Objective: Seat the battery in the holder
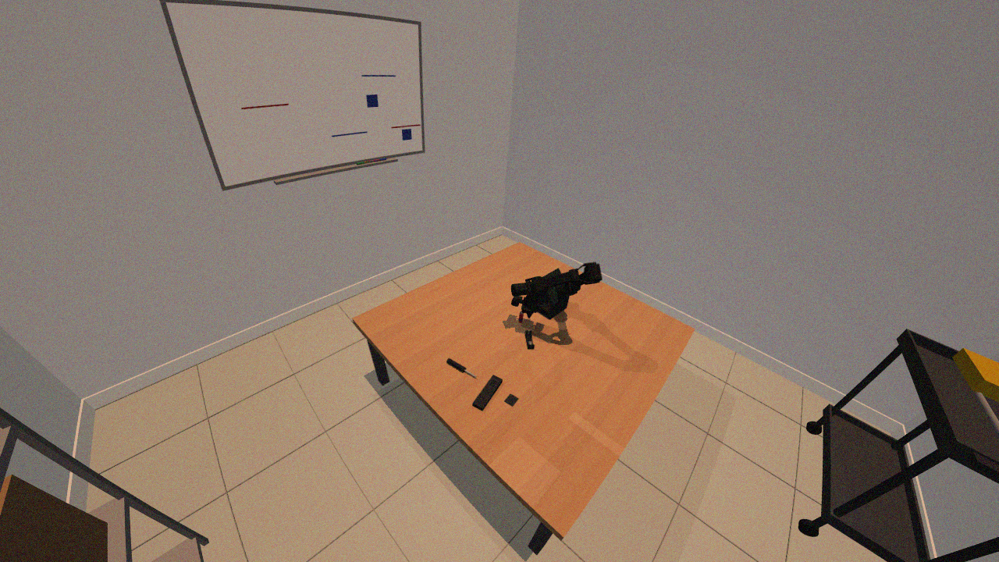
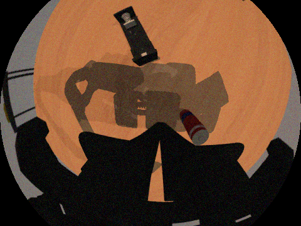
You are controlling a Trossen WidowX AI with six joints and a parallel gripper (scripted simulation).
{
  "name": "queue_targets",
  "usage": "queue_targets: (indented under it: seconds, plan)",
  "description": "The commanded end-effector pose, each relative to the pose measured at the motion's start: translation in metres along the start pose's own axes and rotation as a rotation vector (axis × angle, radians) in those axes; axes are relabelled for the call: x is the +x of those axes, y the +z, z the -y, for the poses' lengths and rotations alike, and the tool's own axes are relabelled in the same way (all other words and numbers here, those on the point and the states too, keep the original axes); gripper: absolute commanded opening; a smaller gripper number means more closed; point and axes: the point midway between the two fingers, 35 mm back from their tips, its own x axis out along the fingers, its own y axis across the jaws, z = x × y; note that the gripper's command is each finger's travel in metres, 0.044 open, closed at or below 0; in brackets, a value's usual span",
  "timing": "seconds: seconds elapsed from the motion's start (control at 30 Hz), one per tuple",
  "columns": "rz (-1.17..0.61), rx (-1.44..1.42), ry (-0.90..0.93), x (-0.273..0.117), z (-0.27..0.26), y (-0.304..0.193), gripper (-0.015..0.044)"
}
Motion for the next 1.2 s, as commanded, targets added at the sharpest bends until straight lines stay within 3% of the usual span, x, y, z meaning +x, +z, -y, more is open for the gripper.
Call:
queue_targets:
  seconds: [0.0,1.17]
  plan:
    - [0.009,0.004,-0.001,0.001,0.004,0.001,0.0]
    - [0.009,0.003,-0.004,0.001,0.062,0.001,0.0]
